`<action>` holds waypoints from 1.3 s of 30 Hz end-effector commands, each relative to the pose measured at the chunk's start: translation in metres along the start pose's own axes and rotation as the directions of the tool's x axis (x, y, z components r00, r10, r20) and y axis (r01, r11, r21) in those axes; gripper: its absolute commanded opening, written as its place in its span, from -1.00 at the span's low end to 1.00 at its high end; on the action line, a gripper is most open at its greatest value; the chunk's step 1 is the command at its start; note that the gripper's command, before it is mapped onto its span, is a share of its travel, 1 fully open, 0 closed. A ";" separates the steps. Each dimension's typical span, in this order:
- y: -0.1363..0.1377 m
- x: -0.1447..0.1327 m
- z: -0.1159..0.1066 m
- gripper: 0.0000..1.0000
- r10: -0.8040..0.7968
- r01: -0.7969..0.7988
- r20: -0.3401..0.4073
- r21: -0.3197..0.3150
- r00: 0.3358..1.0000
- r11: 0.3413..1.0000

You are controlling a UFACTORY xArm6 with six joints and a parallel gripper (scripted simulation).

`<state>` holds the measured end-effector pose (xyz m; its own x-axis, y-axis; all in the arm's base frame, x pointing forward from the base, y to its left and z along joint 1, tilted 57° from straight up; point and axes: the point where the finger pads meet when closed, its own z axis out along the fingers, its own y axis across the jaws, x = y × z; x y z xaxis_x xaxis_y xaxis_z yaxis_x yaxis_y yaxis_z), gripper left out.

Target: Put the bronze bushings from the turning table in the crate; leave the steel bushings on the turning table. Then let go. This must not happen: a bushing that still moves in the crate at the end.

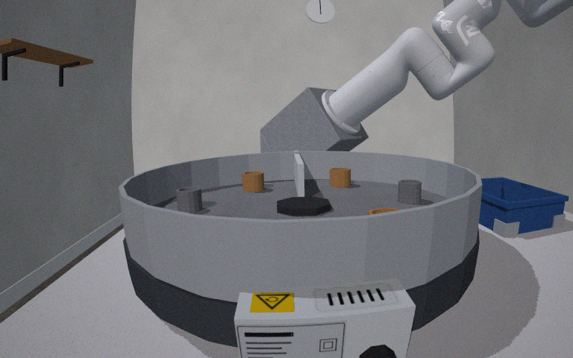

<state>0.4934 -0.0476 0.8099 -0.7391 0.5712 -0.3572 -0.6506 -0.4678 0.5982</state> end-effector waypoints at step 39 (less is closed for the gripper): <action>-0.086 -0.030 -0.130 1.00 0.225 -0.293 0.240 0.297 0.944 0.909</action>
<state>0.5407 -0.0958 0.7085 -0.8029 0.5860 -0.1094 -0.4089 -0.4078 0.8164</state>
